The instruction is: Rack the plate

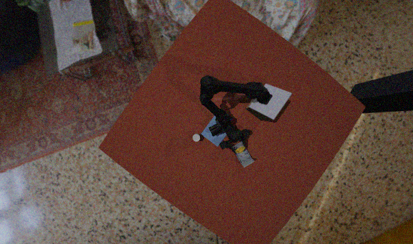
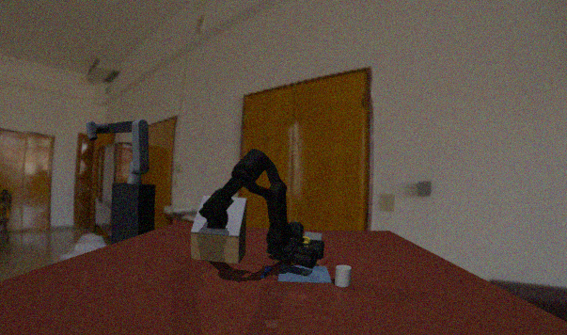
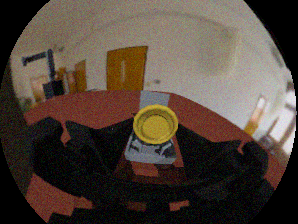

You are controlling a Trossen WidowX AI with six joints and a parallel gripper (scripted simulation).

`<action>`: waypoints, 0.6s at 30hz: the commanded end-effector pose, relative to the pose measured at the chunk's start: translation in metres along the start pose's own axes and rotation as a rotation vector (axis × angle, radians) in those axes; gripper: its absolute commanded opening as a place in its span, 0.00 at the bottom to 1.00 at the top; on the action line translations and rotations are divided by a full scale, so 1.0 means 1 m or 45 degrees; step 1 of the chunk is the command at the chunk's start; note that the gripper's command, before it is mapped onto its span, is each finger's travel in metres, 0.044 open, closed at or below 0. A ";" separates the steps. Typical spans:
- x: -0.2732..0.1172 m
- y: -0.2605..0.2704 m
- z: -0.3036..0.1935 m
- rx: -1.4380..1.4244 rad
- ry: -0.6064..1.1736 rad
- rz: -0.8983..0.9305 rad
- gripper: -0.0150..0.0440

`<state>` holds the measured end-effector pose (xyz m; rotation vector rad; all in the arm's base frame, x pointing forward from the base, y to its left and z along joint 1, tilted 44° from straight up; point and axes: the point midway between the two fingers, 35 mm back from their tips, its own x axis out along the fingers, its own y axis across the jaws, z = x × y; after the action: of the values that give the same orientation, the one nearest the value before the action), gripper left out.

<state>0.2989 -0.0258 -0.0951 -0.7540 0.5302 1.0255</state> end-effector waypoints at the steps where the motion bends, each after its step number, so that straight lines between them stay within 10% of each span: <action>1: -0.001 -0.001 0.001 0.001 0.001 -0.004 0.25; 18: 0.000 0.000 0.000 0.000 0.000 0.000 0.93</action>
<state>0.2989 -0.0258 -0.0951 -0.7540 0.5302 1.0253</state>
